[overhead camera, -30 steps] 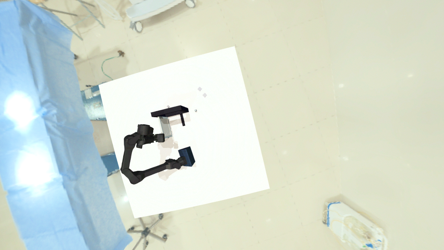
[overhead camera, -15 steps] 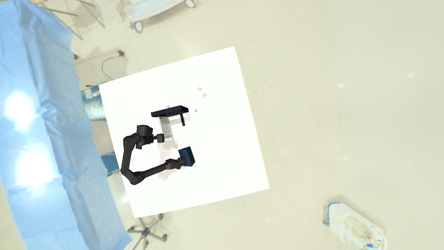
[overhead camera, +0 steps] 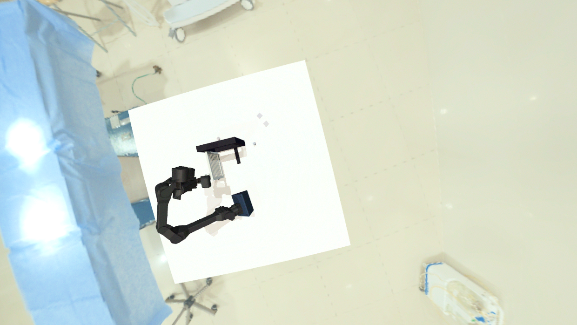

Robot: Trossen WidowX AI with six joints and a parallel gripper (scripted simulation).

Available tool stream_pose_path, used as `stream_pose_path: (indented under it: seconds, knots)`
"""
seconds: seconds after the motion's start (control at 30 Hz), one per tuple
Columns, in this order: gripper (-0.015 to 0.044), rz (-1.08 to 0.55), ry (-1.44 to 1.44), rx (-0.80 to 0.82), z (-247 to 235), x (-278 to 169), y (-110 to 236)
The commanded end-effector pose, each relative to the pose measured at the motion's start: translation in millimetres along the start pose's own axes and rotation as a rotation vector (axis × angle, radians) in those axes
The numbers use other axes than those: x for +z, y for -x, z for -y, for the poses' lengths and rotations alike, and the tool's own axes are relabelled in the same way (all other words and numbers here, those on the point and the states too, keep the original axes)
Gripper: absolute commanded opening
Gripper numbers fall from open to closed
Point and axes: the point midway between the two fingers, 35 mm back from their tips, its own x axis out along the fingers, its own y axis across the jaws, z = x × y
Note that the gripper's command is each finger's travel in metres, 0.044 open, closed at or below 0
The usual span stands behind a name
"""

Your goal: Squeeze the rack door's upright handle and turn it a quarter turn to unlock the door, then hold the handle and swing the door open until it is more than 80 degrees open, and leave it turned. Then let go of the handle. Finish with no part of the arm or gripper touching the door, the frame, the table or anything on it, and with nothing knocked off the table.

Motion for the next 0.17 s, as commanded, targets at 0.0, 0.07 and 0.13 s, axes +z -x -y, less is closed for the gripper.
stream_pose_path:
  seconds: [0.0,0.07,0.13]
  knots:
    - [0.0298,0.031,-0.006,-0.012,-0.1,-0.6,8.8]
    - [0.0298,0.046,-0.009,-0.015,-0.1,-0.7,12.6]
    - [0.0298,0.061,-0.011,-0.018,-0.2,-0.9,16.4]
